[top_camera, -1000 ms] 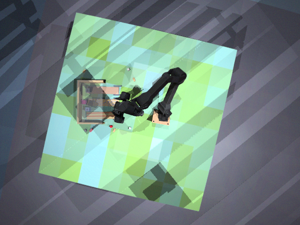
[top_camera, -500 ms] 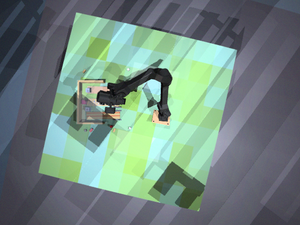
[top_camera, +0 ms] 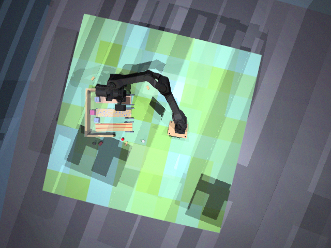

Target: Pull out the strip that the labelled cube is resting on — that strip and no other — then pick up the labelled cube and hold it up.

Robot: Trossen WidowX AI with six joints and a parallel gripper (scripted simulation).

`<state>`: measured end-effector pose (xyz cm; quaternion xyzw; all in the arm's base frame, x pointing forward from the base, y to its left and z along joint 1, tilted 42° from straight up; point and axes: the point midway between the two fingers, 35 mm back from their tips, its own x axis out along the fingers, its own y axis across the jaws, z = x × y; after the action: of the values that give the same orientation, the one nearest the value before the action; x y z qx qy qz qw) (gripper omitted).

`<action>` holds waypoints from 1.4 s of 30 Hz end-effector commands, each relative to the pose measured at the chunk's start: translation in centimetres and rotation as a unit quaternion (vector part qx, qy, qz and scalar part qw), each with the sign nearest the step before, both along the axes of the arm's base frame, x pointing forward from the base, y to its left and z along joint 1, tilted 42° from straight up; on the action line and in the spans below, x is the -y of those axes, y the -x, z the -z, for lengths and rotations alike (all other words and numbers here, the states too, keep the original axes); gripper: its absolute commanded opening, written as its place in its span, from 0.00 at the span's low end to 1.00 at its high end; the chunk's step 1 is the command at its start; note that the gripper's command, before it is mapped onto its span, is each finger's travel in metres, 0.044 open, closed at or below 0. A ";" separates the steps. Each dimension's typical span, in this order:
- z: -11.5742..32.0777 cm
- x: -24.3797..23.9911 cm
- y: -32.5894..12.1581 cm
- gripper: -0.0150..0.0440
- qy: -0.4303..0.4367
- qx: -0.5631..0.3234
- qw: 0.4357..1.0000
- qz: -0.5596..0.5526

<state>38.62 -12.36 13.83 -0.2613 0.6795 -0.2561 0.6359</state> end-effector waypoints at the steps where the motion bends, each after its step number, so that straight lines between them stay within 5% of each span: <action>1: 0.2 -0.2 -0.2 0.25 -0.007 -0.006 1.000 0.001; 42: 5.1 4.1 0.6 0.25 -0.005 -0.006 1.000 0.001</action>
<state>38.32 -16.21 9.29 -0.2590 0.6821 -0.2547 0.6346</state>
